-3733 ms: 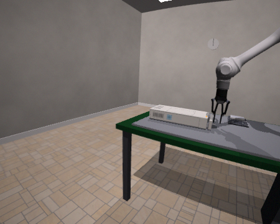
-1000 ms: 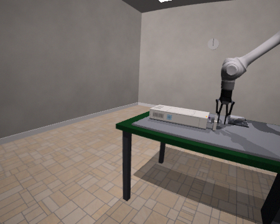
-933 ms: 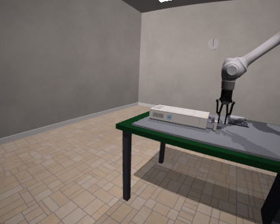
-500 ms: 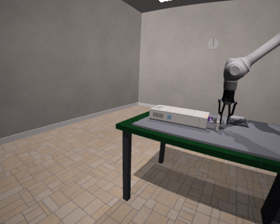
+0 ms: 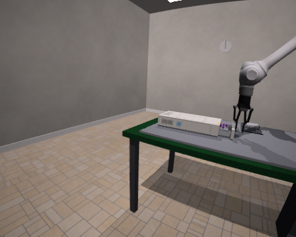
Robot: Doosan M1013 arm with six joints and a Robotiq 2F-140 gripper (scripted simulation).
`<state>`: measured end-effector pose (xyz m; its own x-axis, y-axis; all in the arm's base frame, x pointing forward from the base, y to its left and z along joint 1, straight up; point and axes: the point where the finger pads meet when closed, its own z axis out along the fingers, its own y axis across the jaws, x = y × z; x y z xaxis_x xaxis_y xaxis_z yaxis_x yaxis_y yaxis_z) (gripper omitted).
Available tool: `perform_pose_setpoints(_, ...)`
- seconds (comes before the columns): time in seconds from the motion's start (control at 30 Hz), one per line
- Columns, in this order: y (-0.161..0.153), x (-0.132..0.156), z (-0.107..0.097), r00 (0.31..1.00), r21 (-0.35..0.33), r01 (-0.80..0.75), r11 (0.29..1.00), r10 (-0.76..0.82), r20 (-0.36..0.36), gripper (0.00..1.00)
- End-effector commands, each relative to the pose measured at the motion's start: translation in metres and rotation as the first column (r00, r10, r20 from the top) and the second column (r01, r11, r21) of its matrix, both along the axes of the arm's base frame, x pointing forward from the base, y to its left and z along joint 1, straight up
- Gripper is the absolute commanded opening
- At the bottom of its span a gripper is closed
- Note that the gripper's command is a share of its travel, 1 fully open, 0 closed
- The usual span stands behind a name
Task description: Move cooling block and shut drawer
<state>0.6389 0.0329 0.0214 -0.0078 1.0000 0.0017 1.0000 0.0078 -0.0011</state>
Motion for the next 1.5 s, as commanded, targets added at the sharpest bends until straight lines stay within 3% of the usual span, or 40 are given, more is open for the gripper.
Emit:
perform_pose_setpoints(0.0, 0.0, -0.003, 0.001, 1.0, 0.0, 0.0, 1.0, 0.0, 0.001, 0.34)
perform_pose_setpoints(1.47, 0.0, -0.052, 0.001, 1.0, 0.0, 0.0, 1.0, 0.0, 0.001, 0.34)
